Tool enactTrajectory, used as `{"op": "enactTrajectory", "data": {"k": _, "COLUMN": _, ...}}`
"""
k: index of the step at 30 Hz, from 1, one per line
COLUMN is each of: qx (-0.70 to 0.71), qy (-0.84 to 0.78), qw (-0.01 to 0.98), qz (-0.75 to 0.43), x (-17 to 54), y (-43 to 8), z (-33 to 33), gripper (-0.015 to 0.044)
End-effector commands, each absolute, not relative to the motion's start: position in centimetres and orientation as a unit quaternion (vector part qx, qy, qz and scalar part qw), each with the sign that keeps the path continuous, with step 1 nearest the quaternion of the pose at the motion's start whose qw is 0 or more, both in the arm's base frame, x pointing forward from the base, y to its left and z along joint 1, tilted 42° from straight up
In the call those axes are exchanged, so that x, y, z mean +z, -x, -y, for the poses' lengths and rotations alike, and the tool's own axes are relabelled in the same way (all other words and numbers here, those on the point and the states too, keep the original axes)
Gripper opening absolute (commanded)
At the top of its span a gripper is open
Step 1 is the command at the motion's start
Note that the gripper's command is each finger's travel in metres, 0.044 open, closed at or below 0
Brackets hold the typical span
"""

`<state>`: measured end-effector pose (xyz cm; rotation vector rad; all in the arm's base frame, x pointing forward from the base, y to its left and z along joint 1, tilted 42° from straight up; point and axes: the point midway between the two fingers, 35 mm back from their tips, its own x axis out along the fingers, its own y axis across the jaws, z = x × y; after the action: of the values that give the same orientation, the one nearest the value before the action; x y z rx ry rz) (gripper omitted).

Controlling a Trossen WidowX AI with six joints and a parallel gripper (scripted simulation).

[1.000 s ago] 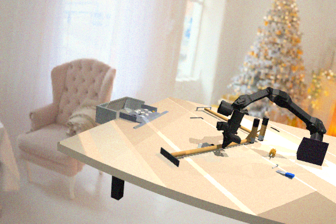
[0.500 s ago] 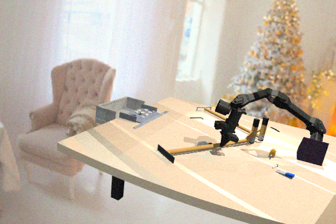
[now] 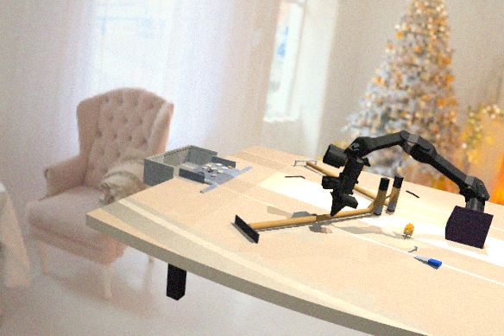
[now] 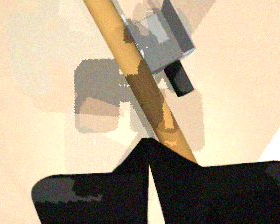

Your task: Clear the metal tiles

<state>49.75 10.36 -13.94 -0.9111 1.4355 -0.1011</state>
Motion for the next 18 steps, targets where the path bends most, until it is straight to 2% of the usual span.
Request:
{"op": "enactTrajectory", "data": {"k": 1, "qx": -0.048, "qy": 0.397, "qw": 0.669, "qz": -0.626, "x": -12.5, "y": -50.0, "z": -11.6, "gripper": 0.0}}
{"op": "enactTrajectory", "data": {"k": 18, "qx": -0.052, "qy": 0.389, "qw": 0.694, "qz": -0.604, "x": -9.1, "y": -49.2, "z": -15.4, "gripper": 0.0}}
